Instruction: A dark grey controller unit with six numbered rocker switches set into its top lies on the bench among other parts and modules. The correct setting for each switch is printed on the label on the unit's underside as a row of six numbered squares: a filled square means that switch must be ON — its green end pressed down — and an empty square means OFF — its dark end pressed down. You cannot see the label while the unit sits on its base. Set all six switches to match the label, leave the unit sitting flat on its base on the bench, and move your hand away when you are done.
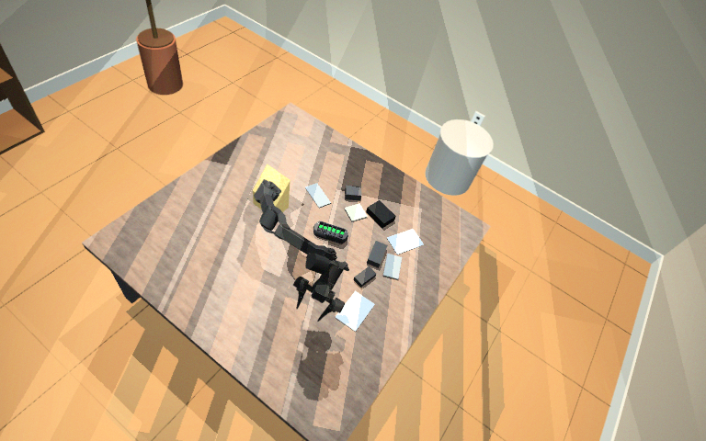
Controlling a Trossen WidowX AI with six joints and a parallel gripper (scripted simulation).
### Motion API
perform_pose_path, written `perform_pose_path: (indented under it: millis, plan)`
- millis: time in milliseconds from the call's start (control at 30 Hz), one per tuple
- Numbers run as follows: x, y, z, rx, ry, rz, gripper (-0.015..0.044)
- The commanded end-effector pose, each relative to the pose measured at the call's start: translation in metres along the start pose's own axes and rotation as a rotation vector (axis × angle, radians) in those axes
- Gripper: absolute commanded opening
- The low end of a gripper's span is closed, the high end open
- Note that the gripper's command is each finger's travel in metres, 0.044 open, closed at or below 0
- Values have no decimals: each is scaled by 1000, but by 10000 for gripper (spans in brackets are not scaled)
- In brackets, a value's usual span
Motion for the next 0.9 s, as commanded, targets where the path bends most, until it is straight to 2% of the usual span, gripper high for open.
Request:
perform_pose_path:
  millis: [0, 333, 467, 867]
  plan:
    - [0, 0, 0, 0, 0, 0, 374]
    - [15, 18, -19, -104, -58, -40, 111]
    - [41, 36, -46, -202, -80, -89, 6]
    - [162, 68, -149, -563, -77, -414, 0]
Point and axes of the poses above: the point midway between the two fingers, 35 mm back from their tips, its own z axis out along the fingers, its own y axis across the jaws, x = y × z, the point moved 9 cm from there along -z, back along the fingers, and after that the axes turned 4 degrees about -z, right-handed, at the moved point
